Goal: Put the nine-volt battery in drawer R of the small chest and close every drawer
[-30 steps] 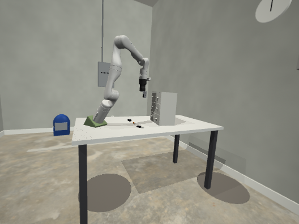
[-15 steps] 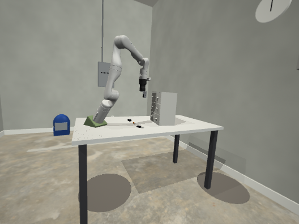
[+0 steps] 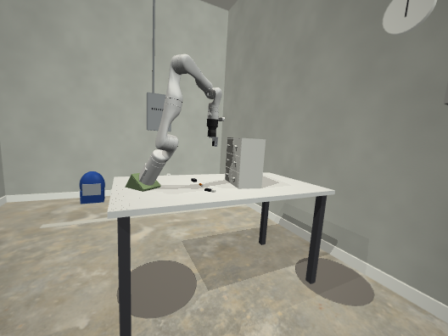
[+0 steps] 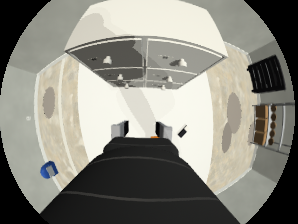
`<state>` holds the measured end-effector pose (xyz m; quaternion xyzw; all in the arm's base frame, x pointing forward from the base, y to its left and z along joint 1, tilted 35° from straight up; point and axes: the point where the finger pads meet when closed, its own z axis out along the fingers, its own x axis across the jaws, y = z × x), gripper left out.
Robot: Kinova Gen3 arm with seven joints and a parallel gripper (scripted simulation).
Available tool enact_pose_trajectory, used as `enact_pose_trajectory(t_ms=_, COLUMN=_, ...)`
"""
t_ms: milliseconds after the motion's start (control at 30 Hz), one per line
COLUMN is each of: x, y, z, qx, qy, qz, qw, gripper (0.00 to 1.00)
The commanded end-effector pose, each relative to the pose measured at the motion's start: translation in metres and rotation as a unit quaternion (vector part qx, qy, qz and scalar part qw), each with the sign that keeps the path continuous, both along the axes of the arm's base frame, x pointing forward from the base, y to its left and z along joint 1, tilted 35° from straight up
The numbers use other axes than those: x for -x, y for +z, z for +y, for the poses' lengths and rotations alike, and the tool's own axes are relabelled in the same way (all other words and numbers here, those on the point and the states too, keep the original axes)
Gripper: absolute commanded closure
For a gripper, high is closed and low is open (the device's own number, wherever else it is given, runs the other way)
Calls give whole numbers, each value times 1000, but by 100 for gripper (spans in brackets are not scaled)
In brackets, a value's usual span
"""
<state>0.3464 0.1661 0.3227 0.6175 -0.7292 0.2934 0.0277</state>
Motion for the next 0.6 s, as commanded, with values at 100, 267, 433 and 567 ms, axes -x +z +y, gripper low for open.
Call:
enact_pose_trajectory(t_ms=100, x=-12, y=-14, z=19, qx=8, qy=-7, qz=-3, qw=1000, gripper=0)
enact_pose_trajectory(t_ms=267, x=-25, y=-40, z=56, qx=8, qy=-7, qz=-3, qw=1000, gripper=0)
enact_pose_trajectory(t_ms=433, x=-35, y=-60, z=86, qx=8, qy=-7, qz=-3, qw=1000, gripper=0)
enact_pose_trajectory(t_ms=567, x=-38, y=-65, z=93, qx=8, qy=-7, qz=-3, qw=1000, gripper=0)
